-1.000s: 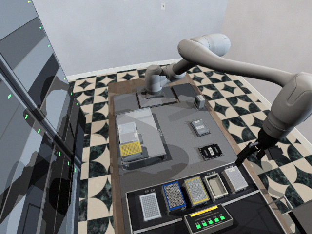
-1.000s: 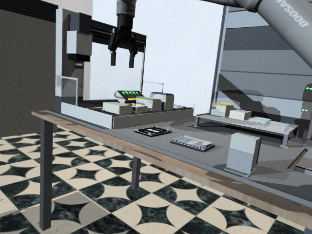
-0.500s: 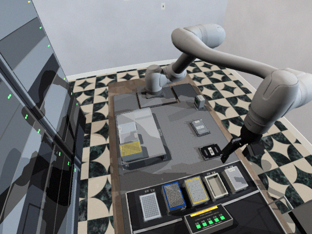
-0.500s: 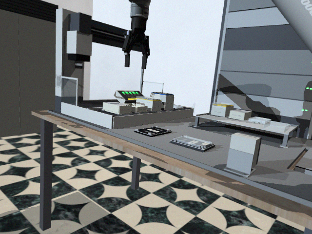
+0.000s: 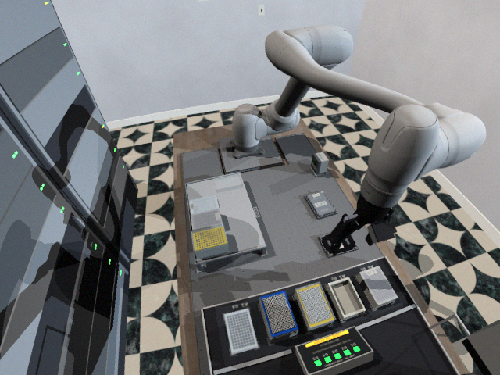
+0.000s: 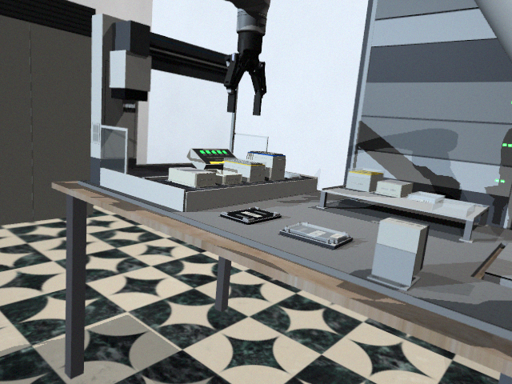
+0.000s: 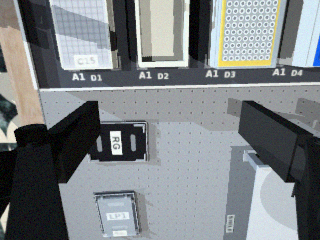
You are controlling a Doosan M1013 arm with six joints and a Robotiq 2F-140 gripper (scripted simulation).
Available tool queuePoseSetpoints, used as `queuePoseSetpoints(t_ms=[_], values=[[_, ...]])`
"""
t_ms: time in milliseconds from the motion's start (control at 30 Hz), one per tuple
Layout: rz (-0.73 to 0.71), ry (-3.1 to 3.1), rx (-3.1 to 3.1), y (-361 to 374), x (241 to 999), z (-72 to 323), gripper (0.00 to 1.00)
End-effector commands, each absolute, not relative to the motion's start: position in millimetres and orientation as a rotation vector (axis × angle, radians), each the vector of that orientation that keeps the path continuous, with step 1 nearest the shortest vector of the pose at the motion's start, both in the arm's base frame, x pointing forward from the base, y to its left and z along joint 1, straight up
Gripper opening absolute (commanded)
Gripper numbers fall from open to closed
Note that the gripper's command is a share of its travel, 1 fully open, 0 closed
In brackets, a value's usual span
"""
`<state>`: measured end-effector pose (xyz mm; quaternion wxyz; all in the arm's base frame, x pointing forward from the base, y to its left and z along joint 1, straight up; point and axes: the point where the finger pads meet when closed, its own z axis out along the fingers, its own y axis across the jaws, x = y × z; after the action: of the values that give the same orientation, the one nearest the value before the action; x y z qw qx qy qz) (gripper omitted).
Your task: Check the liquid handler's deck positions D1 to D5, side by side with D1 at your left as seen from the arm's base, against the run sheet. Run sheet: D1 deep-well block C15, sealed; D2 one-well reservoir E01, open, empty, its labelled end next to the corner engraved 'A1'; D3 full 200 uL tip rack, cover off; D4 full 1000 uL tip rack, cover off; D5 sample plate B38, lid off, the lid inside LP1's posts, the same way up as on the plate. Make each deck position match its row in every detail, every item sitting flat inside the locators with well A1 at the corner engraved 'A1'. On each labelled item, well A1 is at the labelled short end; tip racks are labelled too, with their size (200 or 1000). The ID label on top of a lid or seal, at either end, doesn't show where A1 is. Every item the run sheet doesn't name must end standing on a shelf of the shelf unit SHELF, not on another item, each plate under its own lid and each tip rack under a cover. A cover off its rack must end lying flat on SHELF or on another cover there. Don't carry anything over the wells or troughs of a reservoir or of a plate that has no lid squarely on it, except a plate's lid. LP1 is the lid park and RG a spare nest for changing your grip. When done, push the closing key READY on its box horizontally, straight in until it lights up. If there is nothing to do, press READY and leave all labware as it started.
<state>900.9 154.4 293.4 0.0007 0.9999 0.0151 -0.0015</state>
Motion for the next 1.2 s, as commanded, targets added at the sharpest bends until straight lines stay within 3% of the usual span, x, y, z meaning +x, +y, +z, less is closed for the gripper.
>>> queuePoseSetpoints(t_ms=[0,933,1167], values=[[0.000,0.048,3.141,142,894,295,0.79],[0.000,0.048,3.141,31,827,295,0.79],[0.000,0.079,3.140,31,827,292,0.79]])
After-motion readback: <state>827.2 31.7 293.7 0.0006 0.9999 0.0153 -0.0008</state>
